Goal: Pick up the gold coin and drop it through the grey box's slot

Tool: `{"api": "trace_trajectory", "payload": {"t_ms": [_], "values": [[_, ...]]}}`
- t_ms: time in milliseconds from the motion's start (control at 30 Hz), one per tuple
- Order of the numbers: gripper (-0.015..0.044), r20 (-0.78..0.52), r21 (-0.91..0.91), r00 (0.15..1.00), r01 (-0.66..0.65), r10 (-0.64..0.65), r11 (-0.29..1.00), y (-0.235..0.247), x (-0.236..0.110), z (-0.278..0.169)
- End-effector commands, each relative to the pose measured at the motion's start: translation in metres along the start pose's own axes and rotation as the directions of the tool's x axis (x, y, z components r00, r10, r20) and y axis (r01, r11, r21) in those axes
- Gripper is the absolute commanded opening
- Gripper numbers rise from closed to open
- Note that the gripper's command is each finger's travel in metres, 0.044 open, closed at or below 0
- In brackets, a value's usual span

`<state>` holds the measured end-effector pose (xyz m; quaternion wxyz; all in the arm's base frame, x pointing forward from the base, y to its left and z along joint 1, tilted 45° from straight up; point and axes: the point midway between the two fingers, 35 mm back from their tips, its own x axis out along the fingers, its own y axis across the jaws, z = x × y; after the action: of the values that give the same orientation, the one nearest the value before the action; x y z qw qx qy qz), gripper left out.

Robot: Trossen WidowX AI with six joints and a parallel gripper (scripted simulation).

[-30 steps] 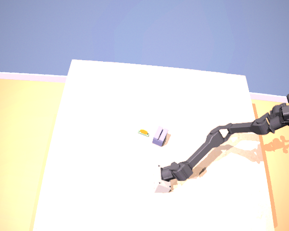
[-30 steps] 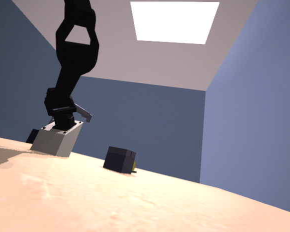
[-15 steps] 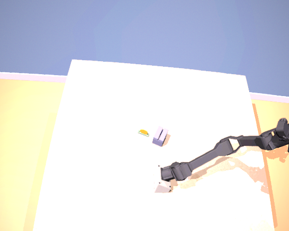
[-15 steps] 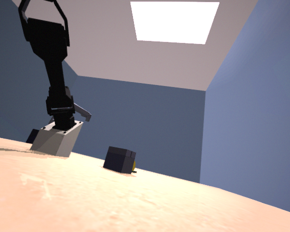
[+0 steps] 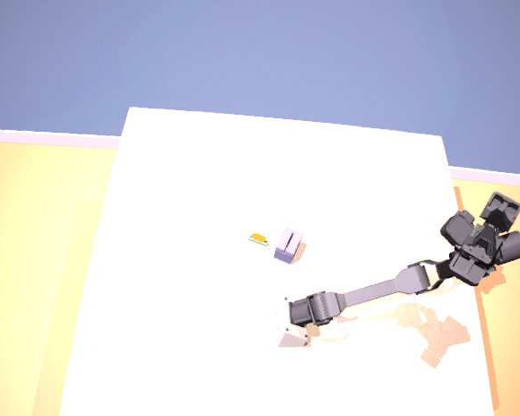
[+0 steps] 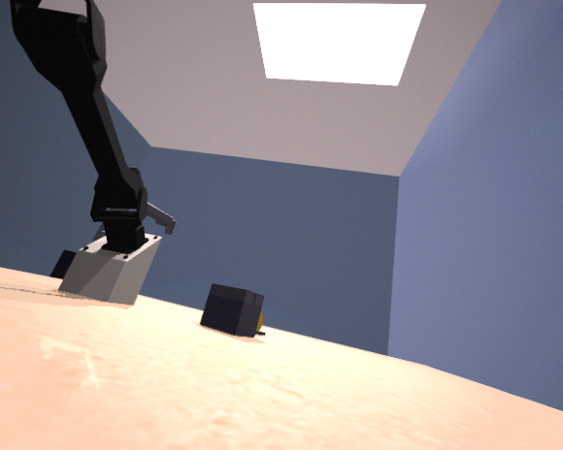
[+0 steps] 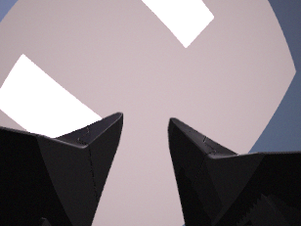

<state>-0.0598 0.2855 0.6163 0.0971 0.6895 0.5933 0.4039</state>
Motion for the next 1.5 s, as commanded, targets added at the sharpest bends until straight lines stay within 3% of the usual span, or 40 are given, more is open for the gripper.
{"api": "trace_trajectory", "payload": {"t_ms": [0,300,467,667,933,1100,1267,1467], "values": [[0.0161,0.155,-0.049,0.988,0.036,-0.028,0.998,-0.023,0.021,0.052],[0.0161,0.495,-0.114,0.867,0.131,-0.058,0.985,-0.052,0.041,0.184],[0.0161,0.692,-0.102,0.719,0.183,-0.063,0.978,-0.064,0.034,0.271],[0.0161,0.862,-0.055,0.502,0.222,-0.066,0.973,-0.069,0.002,0.368],[0.0161,0.978,0.026,0.197,0.224,-0.072,0.974,-0.065,-0.061,0.469],[0.0161,0.995,0.085,-0.067,0.2,-0.073,0.976,-0.061,-0.124,0.53],[0.0161,0.941,0.143,-0.326,0.154,-0.087,0.978,-0.058,-0.198,0.576],[0.0161,0.78,0.213,-0.613,0.072,-0.126,0.974,-0.057,-0.296,0.609]]}}
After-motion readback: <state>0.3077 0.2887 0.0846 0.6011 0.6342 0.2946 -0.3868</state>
